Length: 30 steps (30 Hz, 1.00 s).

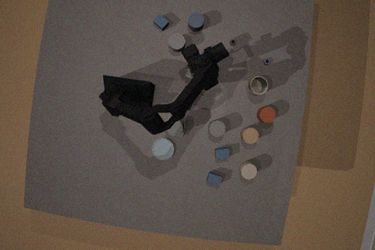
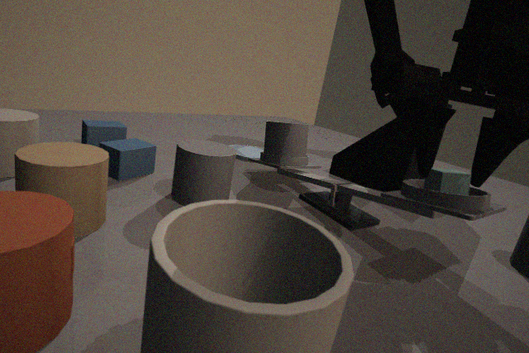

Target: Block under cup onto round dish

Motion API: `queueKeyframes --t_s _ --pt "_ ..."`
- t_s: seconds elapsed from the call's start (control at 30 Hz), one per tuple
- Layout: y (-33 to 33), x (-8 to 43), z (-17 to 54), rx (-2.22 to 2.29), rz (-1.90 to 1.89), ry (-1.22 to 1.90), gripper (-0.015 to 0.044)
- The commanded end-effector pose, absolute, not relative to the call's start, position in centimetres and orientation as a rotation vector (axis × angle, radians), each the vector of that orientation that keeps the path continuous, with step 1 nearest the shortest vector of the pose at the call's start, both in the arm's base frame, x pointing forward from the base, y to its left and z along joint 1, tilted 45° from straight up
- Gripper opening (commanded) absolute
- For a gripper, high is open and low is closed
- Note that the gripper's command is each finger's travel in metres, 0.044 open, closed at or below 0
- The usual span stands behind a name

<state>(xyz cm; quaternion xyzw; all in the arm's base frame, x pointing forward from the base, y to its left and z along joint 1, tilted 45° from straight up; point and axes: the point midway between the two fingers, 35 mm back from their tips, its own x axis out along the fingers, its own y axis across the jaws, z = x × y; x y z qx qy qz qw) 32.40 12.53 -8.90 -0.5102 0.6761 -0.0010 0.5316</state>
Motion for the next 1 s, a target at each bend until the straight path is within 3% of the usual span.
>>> queueKeyframes --t_s 0.0,0.1,0.23,0.47,0.6,0.97 --pt "11.8 32.3 -9.5 -1.224 -0.003 1.620 0.0260" --pt "11.6 32.4 -9.6 -1.224 -0.004 1.620 0.0260" --pt "11.6 32.4 -9.6 -1.224 -0.004 1.620 0.0155" --pt "11.6 32.4 -9.6 -1.224 -0.004 1.620 0.0108" --pt "12.3 32.4 -9.1 -1.224 -0.002 1.620 0.0003" --pt "16.9 32.0 -4.5 -1.222 0.001 1.621 0.0000"
